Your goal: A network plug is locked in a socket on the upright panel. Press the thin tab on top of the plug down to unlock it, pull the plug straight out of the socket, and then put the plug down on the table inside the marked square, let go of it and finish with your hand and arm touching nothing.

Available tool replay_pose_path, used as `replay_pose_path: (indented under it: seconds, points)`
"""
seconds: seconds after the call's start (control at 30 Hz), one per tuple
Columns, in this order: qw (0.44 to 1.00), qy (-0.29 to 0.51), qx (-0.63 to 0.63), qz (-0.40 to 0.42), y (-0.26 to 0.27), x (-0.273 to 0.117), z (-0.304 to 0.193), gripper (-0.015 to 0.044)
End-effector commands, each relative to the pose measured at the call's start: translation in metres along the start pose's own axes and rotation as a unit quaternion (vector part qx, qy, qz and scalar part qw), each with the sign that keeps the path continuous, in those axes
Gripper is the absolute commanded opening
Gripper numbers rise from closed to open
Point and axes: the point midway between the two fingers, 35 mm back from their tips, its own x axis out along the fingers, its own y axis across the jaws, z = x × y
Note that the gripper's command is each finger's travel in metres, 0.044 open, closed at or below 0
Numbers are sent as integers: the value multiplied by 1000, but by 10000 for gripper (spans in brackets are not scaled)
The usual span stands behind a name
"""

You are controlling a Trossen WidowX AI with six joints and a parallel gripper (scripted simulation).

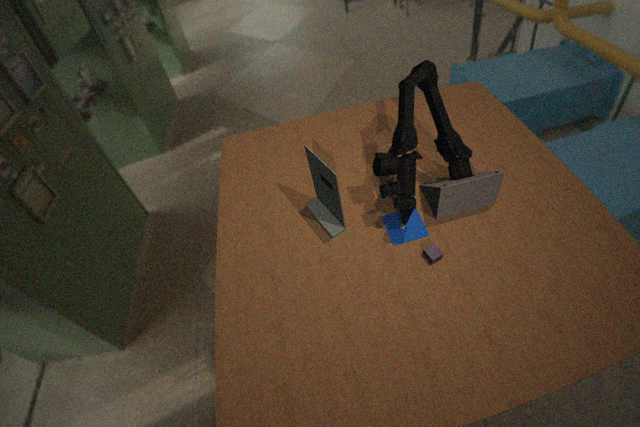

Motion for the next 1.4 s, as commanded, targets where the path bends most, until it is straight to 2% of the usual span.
replay_pose_path:
  seconds: [0.0,1.37]
  points:
    - [1000,0,1,0,0,-2,0,156]
    - [1000,3,0,1,20,-49,2,156]
